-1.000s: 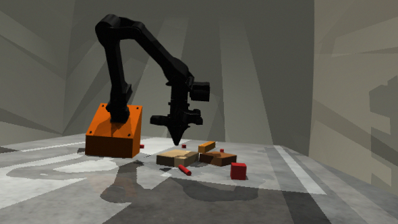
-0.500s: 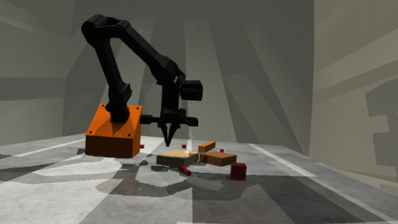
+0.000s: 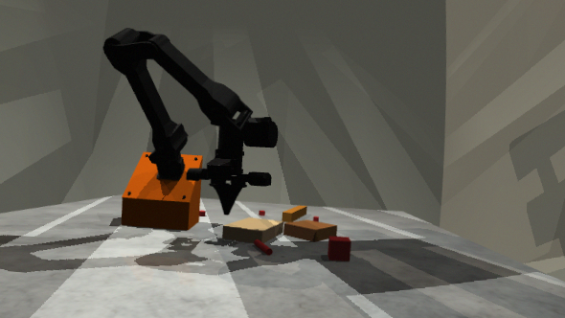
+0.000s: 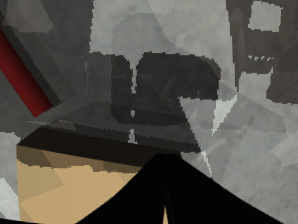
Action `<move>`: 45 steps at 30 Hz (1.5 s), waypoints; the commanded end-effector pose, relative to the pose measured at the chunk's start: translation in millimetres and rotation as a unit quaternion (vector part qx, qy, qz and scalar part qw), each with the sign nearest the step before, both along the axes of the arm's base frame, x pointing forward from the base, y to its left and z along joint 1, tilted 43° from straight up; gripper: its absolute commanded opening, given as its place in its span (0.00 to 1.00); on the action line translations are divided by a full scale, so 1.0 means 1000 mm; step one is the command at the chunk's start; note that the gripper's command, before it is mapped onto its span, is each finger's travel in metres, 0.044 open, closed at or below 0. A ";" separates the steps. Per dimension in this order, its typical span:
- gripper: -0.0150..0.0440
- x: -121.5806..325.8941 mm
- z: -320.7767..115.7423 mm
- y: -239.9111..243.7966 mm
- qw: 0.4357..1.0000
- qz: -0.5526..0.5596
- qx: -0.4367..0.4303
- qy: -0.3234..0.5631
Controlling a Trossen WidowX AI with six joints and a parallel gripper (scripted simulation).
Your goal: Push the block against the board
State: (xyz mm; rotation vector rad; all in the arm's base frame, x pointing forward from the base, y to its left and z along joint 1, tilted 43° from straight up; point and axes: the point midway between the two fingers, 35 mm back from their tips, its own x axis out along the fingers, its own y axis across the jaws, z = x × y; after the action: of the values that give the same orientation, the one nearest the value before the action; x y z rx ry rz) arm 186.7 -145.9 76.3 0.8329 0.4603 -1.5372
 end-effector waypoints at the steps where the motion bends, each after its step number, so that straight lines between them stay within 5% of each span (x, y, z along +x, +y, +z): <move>1: 0.25 -0.003 0.001 -0.001 1.000 -0.011 -0.003 -0.010; 9: 0.25 -0.006 -0.037 -0.042 0.998 -0.043 -0.005 -0.039; 45: 0.25 0.007 -0.057 -0.023 0.998 -0.044 0.001 -0.039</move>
State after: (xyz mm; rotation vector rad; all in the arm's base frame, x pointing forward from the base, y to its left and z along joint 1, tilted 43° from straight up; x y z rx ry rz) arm 193.1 -170.7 23.9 0.9228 0.3658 -1.5735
